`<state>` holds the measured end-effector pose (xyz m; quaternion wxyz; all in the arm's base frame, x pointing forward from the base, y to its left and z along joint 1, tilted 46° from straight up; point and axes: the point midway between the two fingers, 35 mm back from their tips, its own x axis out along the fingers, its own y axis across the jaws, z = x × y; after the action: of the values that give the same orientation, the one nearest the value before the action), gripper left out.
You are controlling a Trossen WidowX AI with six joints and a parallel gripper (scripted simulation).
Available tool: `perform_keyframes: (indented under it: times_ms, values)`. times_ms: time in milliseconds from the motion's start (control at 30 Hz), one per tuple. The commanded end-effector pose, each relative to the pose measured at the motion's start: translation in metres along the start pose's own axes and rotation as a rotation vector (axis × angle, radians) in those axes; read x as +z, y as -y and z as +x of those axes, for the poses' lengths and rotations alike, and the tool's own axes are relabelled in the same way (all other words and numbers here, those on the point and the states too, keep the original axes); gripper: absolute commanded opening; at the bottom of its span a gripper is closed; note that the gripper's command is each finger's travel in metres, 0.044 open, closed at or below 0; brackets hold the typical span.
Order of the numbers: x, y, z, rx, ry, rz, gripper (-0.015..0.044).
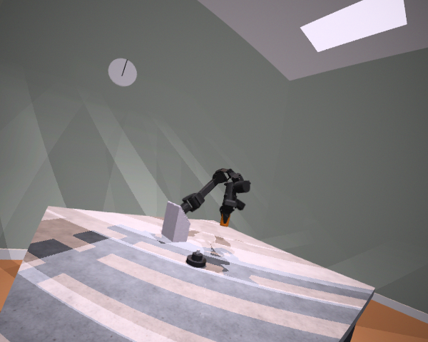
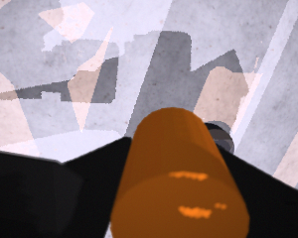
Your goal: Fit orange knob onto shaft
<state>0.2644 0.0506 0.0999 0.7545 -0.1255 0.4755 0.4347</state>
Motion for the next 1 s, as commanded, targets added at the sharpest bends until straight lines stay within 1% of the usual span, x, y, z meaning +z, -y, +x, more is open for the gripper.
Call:
perform_keyframes:
  times_ms: [0,400,567,967]
  values:
    - [0.002,0.003,0.004,0.074,0.006,-0.009,0.0000]
    - [0.003,0.003,0.022,0.283,0.019,-0.008,0.0000]
    - [0.004,0.003,0.034,0.283,0.018,-0.008,0.0000]
    - [0.009,-0.005,0.089,0.290,0.021,-0.012,0.0000]
